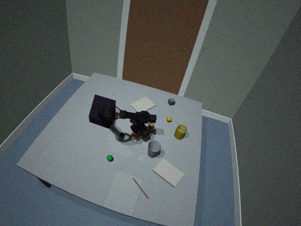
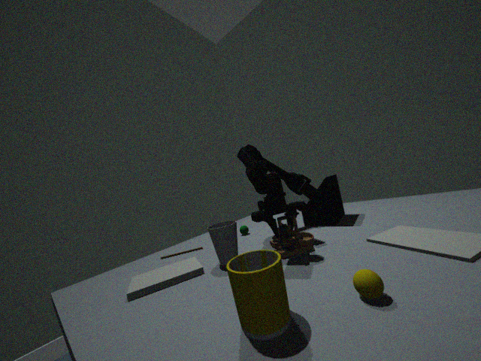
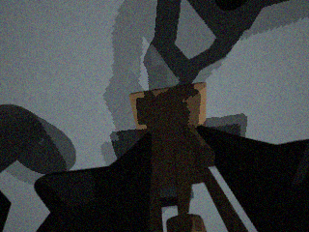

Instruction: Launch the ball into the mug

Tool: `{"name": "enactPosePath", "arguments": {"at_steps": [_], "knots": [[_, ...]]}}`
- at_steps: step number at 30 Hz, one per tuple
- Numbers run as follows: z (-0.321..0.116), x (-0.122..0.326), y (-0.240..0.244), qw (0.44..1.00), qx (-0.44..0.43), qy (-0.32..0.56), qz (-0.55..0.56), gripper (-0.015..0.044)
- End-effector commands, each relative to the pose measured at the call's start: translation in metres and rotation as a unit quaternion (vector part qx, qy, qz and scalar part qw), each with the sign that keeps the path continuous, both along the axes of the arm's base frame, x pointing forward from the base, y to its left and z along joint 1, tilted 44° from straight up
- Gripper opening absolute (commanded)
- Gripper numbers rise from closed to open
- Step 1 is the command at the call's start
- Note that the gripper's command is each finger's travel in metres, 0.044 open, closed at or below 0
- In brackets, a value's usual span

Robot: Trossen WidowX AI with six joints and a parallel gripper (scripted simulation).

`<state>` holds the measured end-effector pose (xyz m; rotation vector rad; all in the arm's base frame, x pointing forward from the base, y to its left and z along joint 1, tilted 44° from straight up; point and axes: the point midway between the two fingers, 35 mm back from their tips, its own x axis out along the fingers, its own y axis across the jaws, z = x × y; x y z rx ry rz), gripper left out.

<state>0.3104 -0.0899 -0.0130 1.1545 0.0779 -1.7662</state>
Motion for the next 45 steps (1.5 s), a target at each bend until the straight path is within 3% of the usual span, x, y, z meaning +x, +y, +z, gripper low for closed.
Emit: {"name": "enactPosePath", "arguments": {"at_steps": [1,6,11,16,38,45], "knots": [[0.001,0.000,0.000,1.000,-0.001,-0.001,-0.001,0.0145],[0.001,0.000,0.000,1.000,-0.001,-0.001,-0.001,0.0111],[0.034,0.003,0.033,1.000,0.001,0.000,0.000,0.0000],[0.035,0.004,0.036,1.000,0.002,0.007,0.008,0.0000],[0.002,0.026,0.064,0.930,0.022,0.253,0.267,0.0000],[0.001,0.031,0.064,0.926,0.022,0.260,0.274,0.0000]]}}
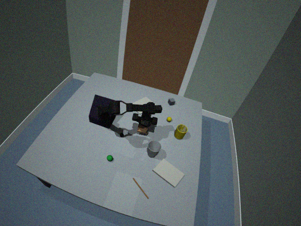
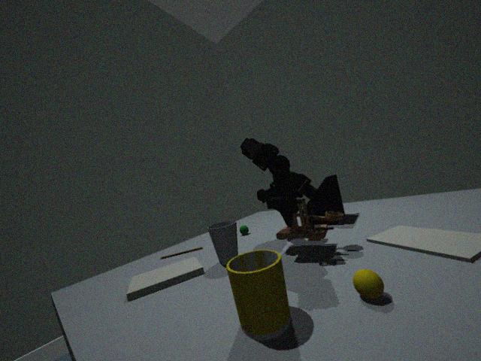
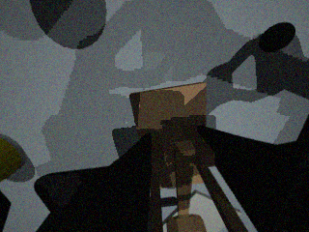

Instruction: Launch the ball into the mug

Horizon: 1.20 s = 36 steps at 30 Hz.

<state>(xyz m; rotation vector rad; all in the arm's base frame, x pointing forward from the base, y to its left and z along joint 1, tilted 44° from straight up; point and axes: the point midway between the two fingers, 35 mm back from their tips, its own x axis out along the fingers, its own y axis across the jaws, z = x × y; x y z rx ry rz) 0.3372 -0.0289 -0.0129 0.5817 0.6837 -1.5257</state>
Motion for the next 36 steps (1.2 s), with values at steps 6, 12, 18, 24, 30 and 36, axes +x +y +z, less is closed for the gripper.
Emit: {"name": "enactPosePath", "arguments": {"at_steps": [6,12,18,24,30,36], "knots": [[-0.004,0.005,-0.002,1.000,0.004,0.002,0.008,0.0000],[-0.011,0.005,-0.008,1.000,0.004,0.002,0.008,0.0000],[-0.018,0.004,-0.015,1.000,0.004,0.002,0.008,0.0000],[-0.025,0.004,-0.022,1.000,0.004,0.002,0.008,0.0000],[-0.032,0.003,-0.029,1.000,0.003,0.002,0.008,0.0000],[-0.030,0.002,-0.028,1.000,0.003,0.002,0.002,0.0000]]}}
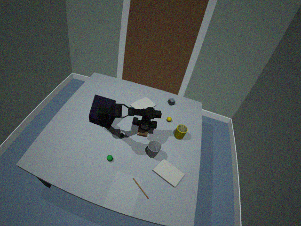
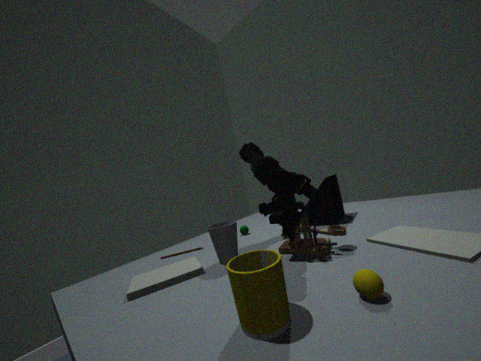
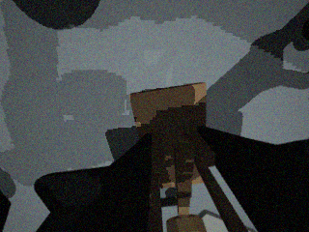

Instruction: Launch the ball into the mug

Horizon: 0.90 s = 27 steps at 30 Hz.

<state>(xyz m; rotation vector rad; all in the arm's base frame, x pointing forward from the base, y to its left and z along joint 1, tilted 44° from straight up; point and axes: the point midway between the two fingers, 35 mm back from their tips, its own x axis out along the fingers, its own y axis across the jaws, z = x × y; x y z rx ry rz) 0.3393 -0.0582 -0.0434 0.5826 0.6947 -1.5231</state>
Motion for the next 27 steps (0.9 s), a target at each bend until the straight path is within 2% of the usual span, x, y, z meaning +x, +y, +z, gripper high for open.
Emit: {"name": "enactPosePath", "arguments": {"at_steps": [1,14,17,21,27], "knots": [[0.001,0.000,0.001,1.000,0.000,0.000,0.001,0.0026],[0.002,0.001,0.003,1.000,0.000,0.000,0.001,0.0368],[0.028,0.007,0.030,1.000,0.003,0.000,0.002,0.0440],[0.070,0.006,0.069,1.000,0.002,0.001,0.001,0.0440],[0.059,0.008,0.062,1.000,0.002,-0.001,0.008,0.0440]]}}
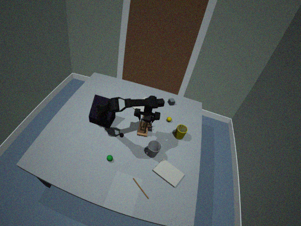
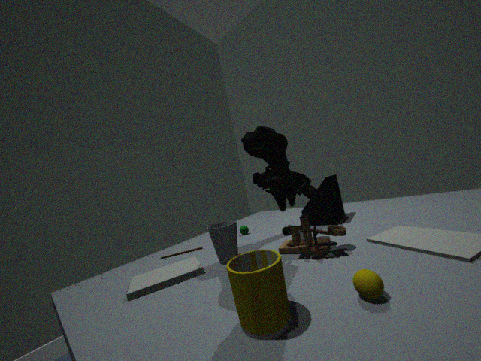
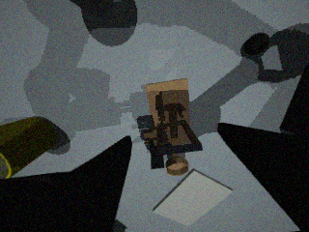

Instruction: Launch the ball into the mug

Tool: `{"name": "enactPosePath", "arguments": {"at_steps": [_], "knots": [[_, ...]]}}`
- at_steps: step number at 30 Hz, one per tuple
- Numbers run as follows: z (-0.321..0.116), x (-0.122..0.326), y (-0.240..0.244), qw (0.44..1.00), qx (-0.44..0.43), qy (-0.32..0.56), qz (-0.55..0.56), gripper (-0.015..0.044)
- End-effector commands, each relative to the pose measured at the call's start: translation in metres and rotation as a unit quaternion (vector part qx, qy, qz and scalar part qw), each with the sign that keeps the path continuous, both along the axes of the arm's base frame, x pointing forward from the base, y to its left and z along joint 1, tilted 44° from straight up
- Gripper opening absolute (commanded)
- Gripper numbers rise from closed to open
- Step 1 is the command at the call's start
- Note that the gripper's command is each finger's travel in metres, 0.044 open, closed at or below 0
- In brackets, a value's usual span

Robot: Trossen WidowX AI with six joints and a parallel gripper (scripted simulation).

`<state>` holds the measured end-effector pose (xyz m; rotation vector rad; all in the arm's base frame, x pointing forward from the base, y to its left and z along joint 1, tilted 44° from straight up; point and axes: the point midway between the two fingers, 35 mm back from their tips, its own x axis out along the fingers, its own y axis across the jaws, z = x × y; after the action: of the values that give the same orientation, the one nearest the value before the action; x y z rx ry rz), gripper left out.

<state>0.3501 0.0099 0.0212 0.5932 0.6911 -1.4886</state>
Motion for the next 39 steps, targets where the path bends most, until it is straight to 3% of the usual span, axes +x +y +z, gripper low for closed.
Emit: {"name": "enactPosePath", "arguments": {"at_steps": [1,4,9,39], "knots": [[-0.003,-0.003,-0.005,1.000,-0.003,0.010,-0.005,0.0440],[0.002,-0.006,-0.004,1.000,-0.004,0.009,-0.008,0.0440],[-0.030,-0.009,-0.035,1.000,-0.005,0.009,-0.008,0.0440],[-0.059,-0.011,-0.063,1.000,-0.005,0.009,-0.008,0.0440]]}}
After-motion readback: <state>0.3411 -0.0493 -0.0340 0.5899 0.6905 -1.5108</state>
